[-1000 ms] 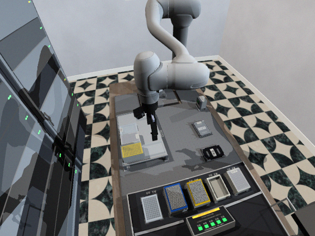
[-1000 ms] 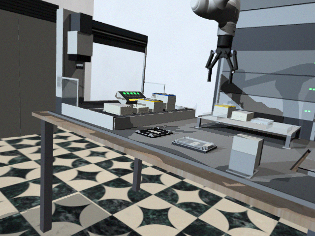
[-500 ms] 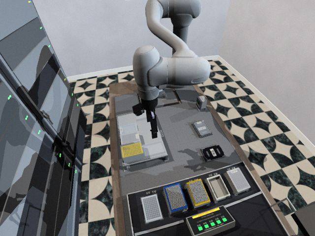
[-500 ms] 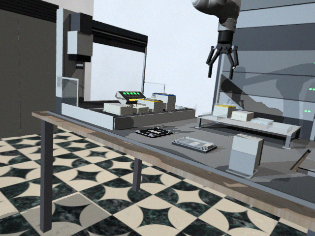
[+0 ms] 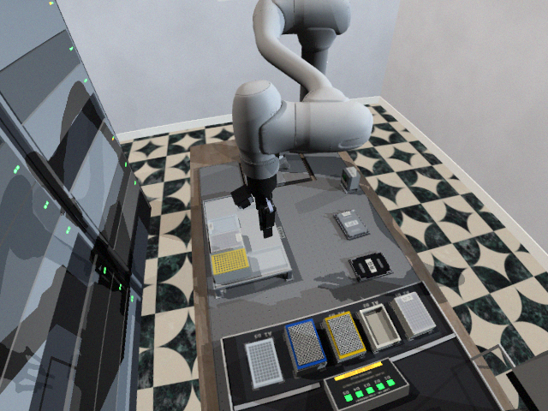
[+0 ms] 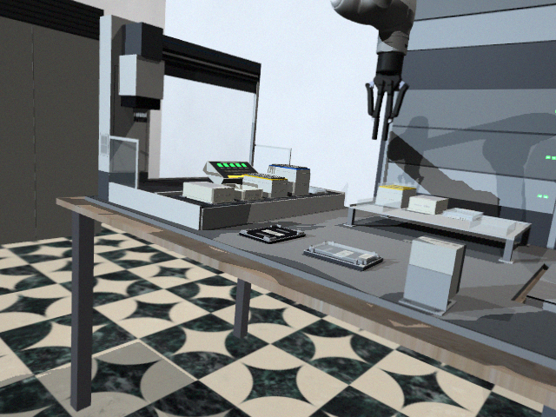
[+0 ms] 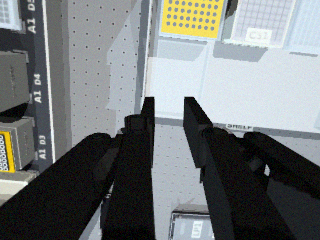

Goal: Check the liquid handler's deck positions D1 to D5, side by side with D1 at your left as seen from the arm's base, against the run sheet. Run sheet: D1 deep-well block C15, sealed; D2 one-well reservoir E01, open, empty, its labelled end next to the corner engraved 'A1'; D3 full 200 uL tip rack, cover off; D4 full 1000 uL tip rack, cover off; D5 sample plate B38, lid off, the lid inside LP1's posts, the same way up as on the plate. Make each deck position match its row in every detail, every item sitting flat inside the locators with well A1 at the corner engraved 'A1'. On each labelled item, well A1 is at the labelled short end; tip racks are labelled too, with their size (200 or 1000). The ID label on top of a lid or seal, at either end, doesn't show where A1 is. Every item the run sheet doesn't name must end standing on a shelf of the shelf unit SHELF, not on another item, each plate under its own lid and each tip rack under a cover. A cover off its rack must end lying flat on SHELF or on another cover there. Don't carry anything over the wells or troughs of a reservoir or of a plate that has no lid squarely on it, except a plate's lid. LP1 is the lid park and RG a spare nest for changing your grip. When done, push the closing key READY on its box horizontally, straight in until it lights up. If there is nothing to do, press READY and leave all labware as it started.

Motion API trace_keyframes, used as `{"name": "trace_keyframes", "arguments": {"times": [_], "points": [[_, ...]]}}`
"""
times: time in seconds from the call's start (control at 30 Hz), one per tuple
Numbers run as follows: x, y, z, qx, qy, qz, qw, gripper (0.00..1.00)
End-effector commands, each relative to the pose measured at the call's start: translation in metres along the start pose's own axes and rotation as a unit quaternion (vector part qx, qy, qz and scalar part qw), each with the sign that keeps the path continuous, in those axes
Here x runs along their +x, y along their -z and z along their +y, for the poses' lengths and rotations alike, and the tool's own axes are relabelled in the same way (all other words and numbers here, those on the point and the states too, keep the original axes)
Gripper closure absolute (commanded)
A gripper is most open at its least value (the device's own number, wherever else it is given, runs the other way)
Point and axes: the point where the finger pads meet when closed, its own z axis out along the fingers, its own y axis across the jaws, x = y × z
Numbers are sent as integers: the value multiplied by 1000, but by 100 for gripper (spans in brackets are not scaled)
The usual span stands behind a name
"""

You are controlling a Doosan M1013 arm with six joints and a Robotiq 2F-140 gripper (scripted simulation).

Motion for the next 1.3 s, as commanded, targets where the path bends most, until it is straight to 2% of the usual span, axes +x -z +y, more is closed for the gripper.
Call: {"name": "trace_keyframes", "arguments": {"times": [0.0,0.3,0.5,0.8,0.87,1.1,1.17,1.27], "points": [[3,1,-16,0,47,-1,999,90],[3,1,-16,0,116,-1,993,90],[3,1,-16,0,176,0,984,90],[3,1,-16,0,264,0,965,90],[3,1,-16,0,264,0,965,90],[3,1,-16,0,330,0,944,90],[3,1,-16,0,333,0,943,90],[5,1,-31,0,361,0,933,90]]}}
